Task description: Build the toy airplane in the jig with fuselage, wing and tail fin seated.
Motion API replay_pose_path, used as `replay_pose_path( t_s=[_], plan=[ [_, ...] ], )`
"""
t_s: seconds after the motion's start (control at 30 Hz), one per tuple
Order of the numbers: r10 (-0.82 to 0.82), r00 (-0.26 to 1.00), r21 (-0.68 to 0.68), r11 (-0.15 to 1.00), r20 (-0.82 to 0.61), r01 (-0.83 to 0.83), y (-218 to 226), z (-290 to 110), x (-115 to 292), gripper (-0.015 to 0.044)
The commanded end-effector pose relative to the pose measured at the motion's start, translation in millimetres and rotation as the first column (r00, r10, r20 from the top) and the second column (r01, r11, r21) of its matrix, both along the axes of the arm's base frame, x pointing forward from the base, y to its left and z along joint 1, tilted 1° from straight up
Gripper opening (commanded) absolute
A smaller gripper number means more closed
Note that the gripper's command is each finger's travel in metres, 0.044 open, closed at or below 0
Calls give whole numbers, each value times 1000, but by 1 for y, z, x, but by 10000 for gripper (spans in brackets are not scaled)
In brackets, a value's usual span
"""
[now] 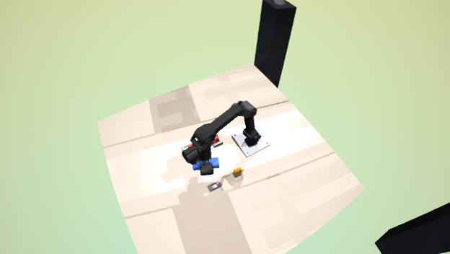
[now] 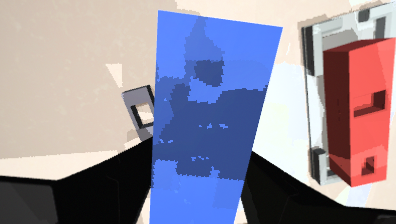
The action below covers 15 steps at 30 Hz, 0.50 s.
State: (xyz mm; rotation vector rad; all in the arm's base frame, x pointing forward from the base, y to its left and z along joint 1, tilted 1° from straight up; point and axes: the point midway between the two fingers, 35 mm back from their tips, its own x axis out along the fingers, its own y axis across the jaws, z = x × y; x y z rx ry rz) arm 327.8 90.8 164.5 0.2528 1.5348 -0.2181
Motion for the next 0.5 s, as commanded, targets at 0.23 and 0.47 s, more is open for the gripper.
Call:
replay_pose_path(
  t_s=[0.23,0.47],
  plan=[
    [-208,978,6,978,1,208,-36,-5,3,0],
    [-332,943,7,943,-1,332,-59,-10,2,0]
  ],
)
